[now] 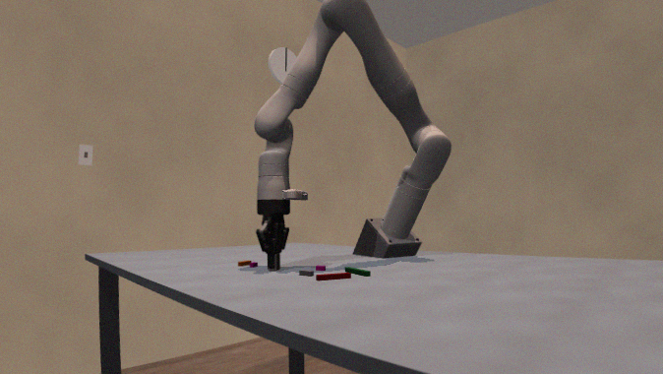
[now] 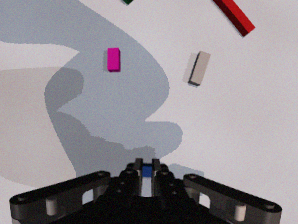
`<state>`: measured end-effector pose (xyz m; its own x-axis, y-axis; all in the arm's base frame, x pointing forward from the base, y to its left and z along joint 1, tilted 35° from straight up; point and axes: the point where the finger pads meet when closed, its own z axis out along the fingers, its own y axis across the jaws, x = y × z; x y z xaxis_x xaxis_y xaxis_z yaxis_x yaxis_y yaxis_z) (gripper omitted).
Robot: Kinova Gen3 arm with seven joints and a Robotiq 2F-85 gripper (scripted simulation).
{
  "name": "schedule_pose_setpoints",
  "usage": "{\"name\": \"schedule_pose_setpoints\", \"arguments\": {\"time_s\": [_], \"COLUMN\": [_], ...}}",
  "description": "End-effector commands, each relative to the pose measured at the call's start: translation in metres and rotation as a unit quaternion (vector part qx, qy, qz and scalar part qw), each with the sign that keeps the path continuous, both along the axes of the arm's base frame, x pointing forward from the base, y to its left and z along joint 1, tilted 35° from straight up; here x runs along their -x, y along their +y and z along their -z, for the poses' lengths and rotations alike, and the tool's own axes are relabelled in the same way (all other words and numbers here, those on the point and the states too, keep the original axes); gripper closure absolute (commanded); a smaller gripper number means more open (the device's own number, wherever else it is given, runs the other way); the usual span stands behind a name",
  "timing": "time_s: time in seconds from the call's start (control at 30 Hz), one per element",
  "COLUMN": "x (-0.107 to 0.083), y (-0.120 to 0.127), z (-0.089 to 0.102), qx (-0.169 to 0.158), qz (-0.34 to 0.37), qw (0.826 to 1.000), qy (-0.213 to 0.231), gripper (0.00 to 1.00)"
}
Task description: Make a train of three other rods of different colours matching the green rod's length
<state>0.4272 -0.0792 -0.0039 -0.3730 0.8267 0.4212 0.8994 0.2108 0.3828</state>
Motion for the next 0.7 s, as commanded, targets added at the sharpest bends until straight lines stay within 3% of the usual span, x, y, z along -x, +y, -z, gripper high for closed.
{"name": "schedule_pose_setpoints", "arguments": {"time_s": [0.0,0.27,0.67], "x": [0.0,0.002,0.02], "y": [-0.001,-0.006,-0.047], "z": [0.0,-0.009,-0.074], "qx": [0.0,0.0,0.0], "qz": [0.001,0.001,0.001], "qw": [1.0,1.0,1.0], "qy": [0.0,0.0,0.0], "gripper": [0.95,0.95,0.95]}}
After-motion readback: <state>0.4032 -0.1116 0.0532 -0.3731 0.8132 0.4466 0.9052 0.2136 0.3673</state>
